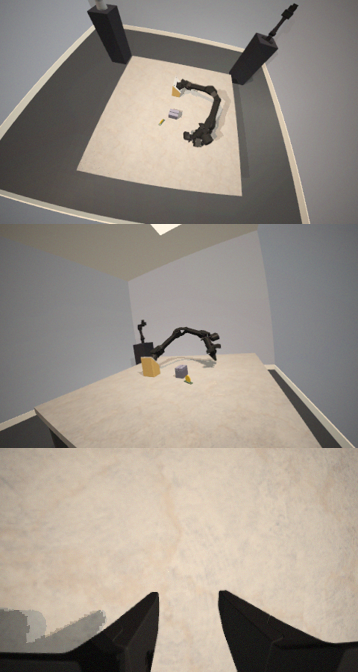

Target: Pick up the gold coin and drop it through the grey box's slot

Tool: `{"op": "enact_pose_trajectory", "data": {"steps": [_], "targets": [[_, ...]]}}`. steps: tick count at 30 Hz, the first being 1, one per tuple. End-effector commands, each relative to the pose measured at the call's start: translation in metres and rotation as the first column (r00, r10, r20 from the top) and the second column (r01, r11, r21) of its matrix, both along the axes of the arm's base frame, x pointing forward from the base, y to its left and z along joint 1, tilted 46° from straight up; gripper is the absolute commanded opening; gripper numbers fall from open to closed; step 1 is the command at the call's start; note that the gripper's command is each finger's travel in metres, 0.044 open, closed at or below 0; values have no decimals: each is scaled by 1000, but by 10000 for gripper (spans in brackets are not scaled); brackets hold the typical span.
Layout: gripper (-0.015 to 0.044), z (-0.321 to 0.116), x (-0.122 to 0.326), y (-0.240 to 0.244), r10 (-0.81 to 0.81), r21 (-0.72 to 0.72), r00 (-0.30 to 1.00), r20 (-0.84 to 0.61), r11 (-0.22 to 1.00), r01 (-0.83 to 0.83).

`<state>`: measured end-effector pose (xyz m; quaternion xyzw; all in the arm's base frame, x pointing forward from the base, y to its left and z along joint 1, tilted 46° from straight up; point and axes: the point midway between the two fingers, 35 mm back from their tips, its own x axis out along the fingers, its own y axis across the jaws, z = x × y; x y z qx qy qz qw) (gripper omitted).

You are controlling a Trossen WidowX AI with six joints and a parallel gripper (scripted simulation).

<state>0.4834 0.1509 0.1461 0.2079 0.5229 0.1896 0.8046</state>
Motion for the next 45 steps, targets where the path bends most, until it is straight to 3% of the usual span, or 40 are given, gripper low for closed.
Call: {"op": "enact_pose_trajectory", "data": {"steps": [1, 9, 18, 45], "targets": [[161, -47, -8, -54, -22, -15, 991, -136, 1000, 20], [161, -118, -47, -149, -63, 39, 927, -370, 996, 83], [161, -172, -121, -233, -66, 220, 814, -577, 947, 232], [161, -211, -121, -198, -64, 227, 813, -579, 945, 236]]}}
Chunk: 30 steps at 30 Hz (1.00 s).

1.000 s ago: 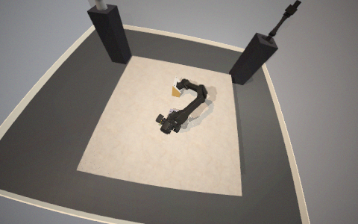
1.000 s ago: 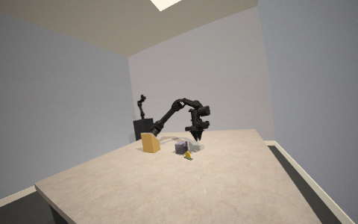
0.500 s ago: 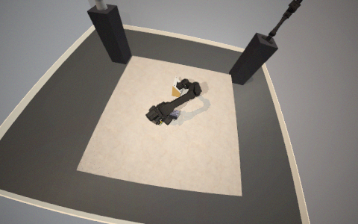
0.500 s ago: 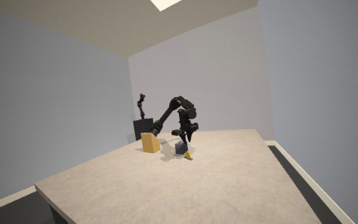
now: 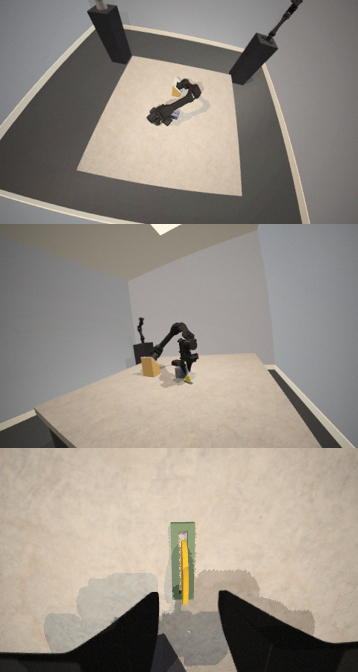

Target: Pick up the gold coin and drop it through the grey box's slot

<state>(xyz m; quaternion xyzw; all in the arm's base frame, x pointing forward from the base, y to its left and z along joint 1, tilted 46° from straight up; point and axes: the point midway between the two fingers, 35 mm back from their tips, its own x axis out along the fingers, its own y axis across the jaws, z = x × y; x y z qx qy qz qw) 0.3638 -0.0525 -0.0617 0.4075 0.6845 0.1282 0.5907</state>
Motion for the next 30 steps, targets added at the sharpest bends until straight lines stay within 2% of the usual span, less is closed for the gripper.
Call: {"op": "enact_pose_trajectory", "data": {"steps": [1, 30], "targets": [[161, -4, -1, 6, -2, 7, 1000, -6, 1000, 2], [161, -37, -1, 40, -2, 10, 1000, -6, 1000, 2]]}}
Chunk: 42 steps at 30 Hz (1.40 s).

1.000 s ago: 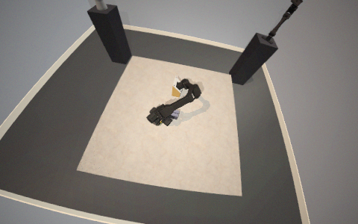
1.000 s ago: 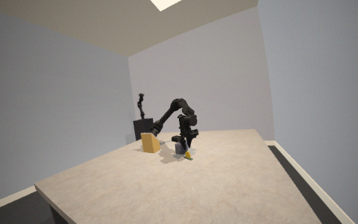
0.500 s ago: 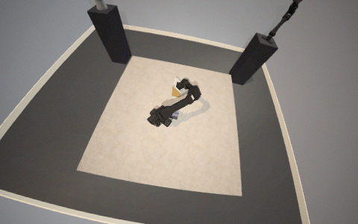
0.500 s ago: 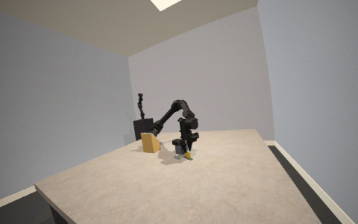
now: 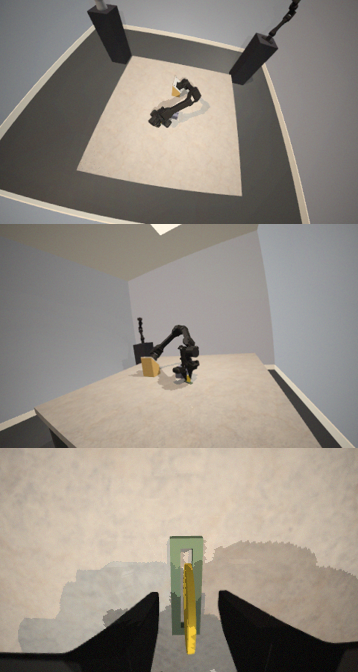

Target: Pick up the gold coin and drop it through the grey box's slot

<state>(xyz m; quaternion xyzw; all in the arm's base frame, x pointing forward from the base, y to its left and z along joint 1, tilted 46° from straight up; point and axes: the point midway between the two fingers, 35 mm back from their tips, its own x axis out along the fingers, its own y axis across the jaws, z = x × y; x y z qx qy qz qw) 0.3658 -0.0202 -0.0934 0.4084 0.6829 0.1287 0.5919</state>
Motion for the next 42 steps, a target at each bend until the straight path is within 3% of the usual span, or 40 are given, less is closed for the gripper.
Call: {"op": "enact_pose_trajectory", "data": {"steps": [1, 5, 11, 42], "targets": [[161, -6, -3, 9, 1, 9, 1000, -10, 1000, -1], [161, -7, -3, 10, 1, 9, 1000, -10, 1000, -1], [3, -7, -3, 10, 1, 9, 1000, -10, 1000, -1], [0, 23, -1, -24, 0, 3, 1000, -10, 1000, 0]]}}
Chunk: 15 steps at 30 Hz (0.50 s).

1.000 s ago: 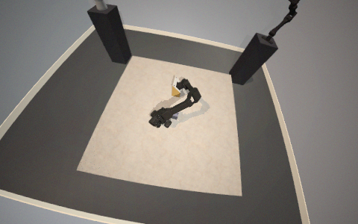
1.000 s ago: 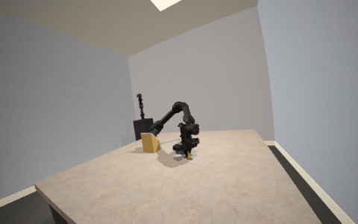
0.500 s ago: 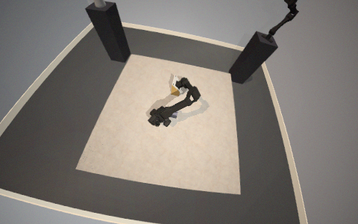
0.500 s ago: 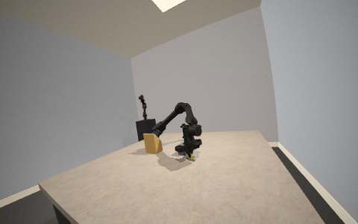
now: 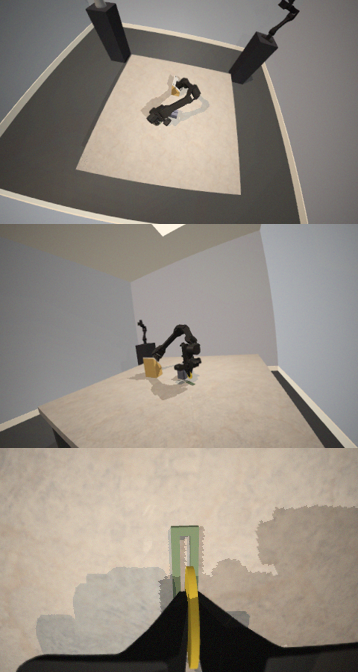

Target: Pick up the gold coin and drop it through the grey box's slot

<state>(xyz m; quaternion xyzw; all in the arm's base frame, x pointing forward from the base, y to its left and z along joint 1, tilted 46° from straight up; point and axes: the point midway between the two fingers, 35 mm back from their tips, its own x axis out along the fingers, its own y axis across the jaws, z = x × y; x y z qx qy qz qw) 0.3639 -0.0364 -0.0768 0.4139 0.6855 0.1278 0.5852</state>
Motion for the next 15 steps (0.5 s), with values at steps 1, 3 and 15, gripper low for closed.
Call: {"op": "enact_pose_trajectory", "data": {"steps": [1, 3, 15], "targets": [[0, 8, 1, -10, 4, -7, 1000, 5, 1000, -4], [0, 11, 1, -13, 4, -7, 1000, 5, 1000, -4], [0, 33, -2, -35, 5, -7, 1000, 4, 1000, -5]]}}
